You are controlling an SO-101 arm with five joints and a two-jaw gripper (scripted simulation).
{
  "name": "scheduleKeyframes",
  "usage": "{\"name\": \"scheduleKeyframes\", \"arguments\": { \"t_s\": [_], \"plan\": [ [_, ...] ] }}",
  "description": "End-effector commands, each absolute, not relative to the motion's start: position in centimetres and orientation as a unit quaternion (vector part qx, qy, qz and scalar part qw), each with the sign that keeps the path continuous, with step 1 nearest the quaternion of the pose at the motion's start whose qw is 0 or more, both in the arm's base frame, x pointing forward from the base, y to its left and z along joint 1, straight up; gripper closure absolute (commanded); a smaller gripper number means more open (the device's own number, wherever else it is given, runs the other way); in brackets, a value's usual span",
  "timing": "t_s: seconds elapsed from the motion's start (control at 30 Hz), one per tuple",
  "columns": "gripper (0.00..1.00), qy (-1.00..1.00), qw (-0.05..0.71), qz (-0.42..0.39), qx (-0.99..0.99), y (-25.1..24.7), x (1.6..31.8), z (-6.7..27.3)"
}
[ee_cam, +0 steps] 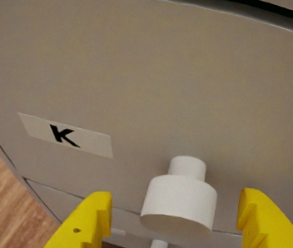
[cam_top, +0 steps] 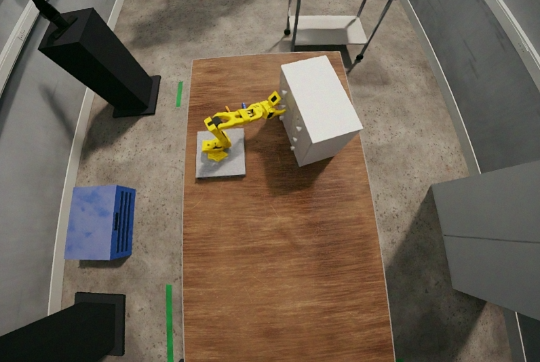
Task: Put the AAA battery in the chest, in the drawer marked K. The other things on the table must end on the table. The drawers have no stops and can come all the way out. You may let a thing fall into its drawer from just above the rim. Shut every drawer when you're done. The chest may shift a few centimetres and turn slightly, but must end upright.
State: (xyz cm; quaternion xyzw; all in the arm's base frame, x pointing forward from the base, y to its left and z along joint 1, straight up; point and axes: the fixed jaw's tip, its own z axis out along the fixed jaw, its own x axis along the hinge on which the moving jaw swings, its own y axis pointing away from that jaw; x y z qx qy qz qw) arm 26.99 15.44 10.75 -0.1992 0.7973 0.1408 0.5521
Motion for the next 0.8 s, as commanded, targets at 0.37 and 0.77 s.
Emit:
{"name": "scheduleKeyframes", "arguments": {
  "t_s": [0.37,0.77],
  "plan": [
    [0.79,0.798,0.554,0.140,-0.192,15.23,27.36,10.71],
    [0.86,0.798,0.554,0.140,-0.192,15.23,27.36,10.71]
  ]
}}
